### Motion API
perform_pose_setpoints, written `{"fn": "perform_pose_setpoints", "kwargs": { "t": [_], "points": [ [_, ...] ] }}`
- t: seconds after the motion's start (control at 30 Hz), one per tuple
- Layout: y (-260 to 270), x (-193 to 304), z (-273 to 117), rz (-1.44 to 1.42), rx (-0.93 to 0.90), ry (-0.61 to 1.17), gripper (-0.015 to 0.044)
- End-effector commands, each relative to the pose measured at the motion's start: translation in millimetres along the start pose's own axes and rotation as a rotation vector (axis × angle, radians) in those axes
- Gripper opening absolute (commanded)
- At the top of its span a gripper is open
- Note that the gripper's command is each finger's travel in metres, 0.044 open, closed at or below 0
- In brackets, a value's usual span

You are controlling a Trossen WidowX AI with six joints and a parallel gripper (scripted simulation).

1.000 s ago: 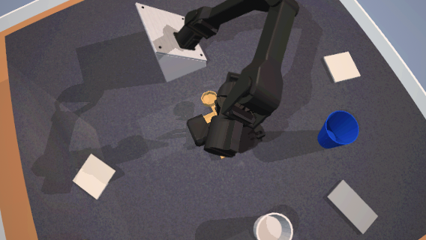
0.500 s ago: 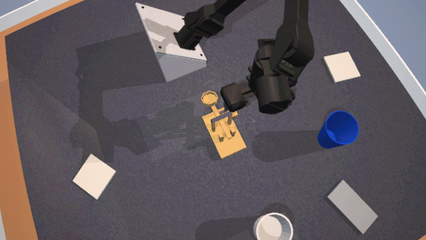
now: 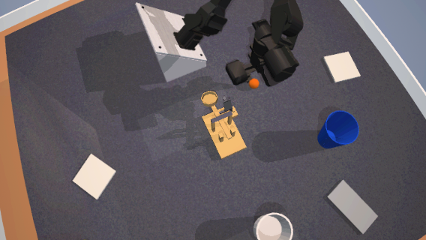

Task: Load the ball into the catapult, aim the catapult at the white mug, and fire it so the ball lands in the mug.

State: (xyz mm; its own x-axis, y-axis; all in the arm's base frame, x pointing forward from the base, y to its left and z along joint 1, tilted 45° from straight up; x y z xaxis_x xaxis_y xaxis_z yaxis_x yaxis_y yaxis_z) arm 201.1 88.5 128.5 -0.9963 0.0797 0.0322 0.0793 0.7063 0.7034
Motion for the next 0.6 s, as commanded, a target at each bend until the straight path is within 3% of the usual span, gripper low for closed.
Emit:
{"fn": "perform_pose_setpoints", "kwargs": {
  "t": [0.0,0.57],
  "points": [
    [-0.1,3.9,11.9,0.008,-0.005,0.008,0.0300],
    [-0.5,3.2,34.9,0.007,-0.004,0.008,0.0300]
  ]
}}
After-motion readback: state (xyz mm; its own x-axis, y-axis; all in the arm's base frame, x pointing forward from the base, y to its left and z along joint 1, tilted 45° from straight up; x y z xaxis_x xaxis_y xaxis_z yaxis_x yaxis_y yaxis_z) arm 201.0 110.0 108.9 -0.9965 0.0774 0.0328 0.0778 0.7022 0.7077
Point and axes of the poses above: the point midway between the two fingers, 35 mm back from their tips, its own z axis out along the fingers, its own y axis across the jaws, x = y × z, the point moved 1 cm from there along -z, back along the fingers, and after that the axes turned 5 degrees about z, right-handed, at the moved point
